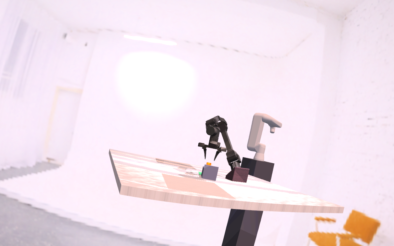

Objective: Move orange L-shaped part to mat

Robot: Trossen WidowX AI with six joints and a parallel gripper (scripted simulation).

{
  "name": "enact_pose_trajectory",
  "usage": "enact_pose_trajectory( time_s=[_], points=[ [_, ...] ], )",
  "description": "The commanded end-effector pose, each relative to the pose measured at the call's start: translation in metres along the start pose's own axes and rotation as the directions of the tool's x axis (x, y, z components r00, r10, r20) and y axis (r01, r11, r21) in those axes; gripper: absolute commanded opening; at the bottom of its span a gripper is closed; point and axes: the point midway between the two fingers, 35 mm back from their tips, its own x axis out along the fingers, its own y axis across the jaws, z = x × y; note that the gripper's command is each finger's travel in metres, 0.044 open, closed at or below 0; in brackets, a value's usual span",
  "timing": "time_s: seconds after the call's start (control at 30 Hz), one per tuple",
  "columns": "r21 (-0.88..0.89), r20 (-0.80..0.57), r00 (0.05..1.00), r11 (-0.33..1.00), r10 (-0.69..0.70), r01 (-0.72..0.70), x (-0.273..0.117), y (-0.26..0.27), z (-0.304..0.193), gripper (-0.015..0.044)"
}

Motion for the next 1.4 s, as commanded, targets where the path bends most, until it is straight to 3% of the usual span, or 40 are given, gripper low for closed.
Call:
enact_pose_trajectory(
  time_s=[0.0,1.03,1.17,1.37],
  points=[
    [-0.006,-0.003,1.000,1.000,-0.003,0.003,0.005,0.000,-0.001,0.0280],
    [-0.005,-0.004,1.000,1.000,-0.004,0.004,0.051,0.000,-0.001,0.0280],
    [0.001,0.002,1.000,1.000,-0.004,0.004,0.047,-0.001,0.000,0.0175],
    [0.001,0.002,1.000,1.000,-0.004,0.004,0.047,-0.001,0.000,0.0135]
  ],
)
